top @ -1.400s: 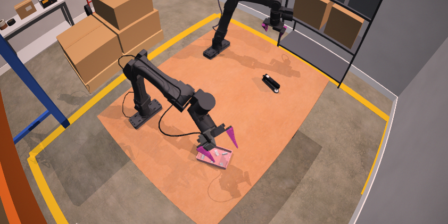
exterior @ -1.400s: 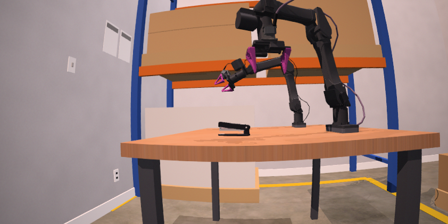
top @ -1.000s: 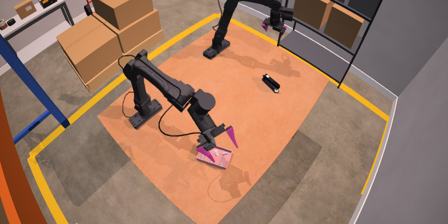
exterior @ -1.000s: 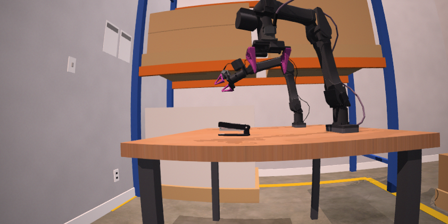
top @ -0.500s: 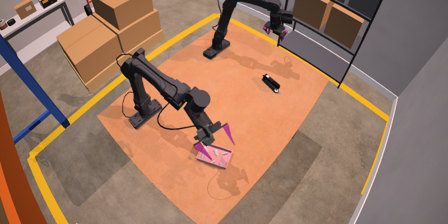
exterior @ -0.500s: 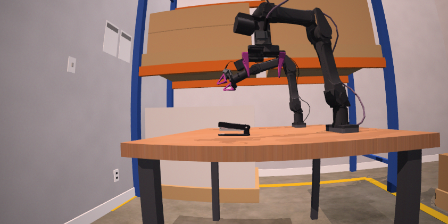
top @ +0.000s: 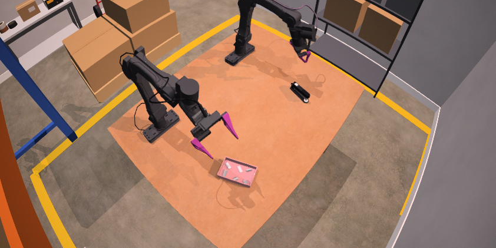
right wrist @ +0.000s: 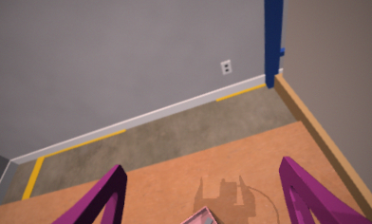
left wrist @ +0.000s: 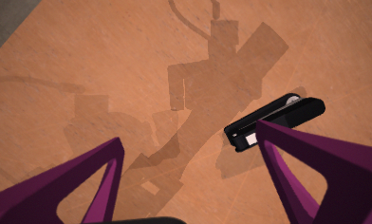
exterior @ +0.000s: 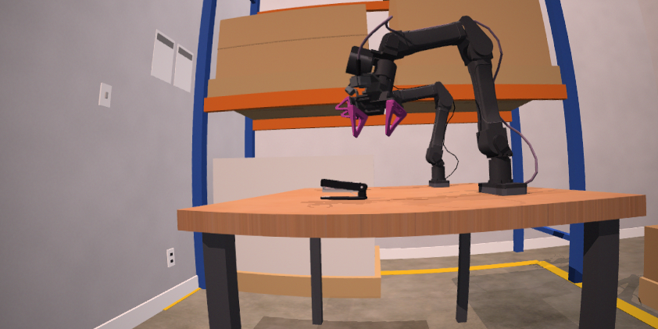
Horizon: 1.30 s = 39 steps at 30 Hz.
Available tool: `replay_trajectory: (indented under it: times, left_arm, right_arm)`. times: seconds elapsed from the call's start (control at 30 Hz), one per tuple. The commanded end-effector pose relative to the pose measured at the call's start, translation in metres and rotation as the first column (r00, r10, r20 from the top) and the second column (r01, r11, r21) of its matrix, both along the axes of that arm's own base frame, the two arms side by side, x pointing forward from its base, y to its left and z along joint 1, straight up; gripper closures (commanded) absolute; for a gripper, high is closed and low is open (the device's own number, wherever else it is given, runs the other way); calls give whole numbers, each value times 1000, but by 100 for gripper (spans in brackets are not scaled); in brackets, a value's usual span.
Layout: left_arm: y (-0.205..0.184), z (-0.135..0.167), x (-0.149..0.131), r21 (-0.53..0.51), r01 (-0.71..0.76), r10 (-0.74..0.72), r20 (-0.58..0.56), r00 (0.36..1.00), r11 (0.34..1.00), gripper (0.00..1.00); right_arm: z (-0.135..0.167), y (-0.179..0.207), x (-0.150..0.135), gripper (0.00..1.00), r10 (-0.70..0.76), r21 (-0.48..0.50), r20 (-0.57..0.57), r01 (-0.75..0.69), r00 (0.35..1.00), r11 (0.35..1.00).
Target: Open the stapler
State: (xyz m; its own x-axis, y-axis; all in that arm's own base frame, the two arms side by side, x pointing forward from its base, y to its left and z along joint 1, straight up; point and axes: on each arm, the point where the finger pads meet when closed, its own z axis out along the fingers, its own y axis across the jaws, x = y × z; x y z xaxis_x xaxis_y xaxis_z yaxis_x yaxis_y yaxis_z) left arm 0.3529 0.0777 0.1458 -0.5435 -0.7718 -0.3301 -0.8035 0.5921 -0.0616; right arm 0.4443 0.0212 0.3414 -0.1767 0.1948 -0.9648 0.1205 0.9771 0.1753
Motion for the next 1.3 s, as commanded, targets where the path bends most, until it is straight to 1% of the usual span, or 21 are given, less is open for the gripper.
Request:
replay_trajectory:
  times: [0.0, 0.17, 0.2, 0.27, 0.37, 0.47, 0.5, 0.53, 0.63, 0.7, 0.77, 0.83, 0.9, 1.23, 1.27]
  left_arm:
    - [-19, 6, 26, 51, 214, -219, 122, 968, 975, 0]
    - [-46, -9, 39, 92, 410, -419, 127, 899, 907, 0]
    - [-51, -12, 42, 100, 446, -456, 129, 881, 889, 0]
    - [-51, -12, 42, 100, 446, -456, 129, 881, 889, 0]
    - [-72, -19, 53, 142, 583, -599, 138, 789, 800, 0]
    - [-87, -27, 59, 163, 667, -687, 132, 715, 727, 0]
    - [-93, -35, 61, 164, 700, -719, 121, 685, 695, 0]
    - [-97, -38, 62, 167, 720, -739, 118, 663, 673, 0]
    - [-106, -45, 63, 168, 755, -773, 109, 625, 634, 0]
    - [-107, -47, 63, 165, 760, -777, 105, 620, 629, 0]
    - [-105, -51, 59, 152, 750, -765, 89, 638, 644, 0]
    - [-105, -51, 59, 152, 750, -765, 89, 638, 644, 0]
    - [-104, -46, 59, 158, 746, -762, 97, 641, 647, 0]
    - [-103, -43, 62, 164, 741, -759, 103, 643, 651, 0]
    - [-103, -46, 59, 158, 749, -765, 90, 638, 643, 11]
  right_arm:
    - [30, -3, -18, 0, 61, -76, 92, -54, 994, 996]
    - [47, -8, -38, 0, 100, -137, 135, -82, 986, 987]
    - [47, -9, -42, 0, 107, -147, 130, -88, 986, 985]
    - [47, -9, -42, 0, 107, -147, 130, -88, 986, 985]
    - [57, -11, -53, 0, 136, -187, 155, -106, 978, 977]
    - [64, -15, -61, 0, 141, -205, 174, -105, 974, 973]
    - [67, -17, -64, 0, 139, -208, 181, -100, 974, 973]
    - [68, -19, -65, 0, 135, -209, 185, -95, 973, 973]
    - [73, -23, -66, 0, 114, -197, 203, -74, 973, 978]
    - [70, -23, -66, 0, 114, -196, 193, -76, 975, 978]
    - [69, -22, -66, 0, 115, -196, 190, -77, 975, 978]
    - [69, -22, -66, 0, 115, -196, 190, -77, 975, 978]
    - [70, -22, -66, 0, 115, -196, 194, -76, 974, 978]
    - [72, -20, -64, 0, 120, -196, 192, -82, 974, 977]
    - [72, -20, -64, 0, 120, -196, 192, -82, 974, 977]
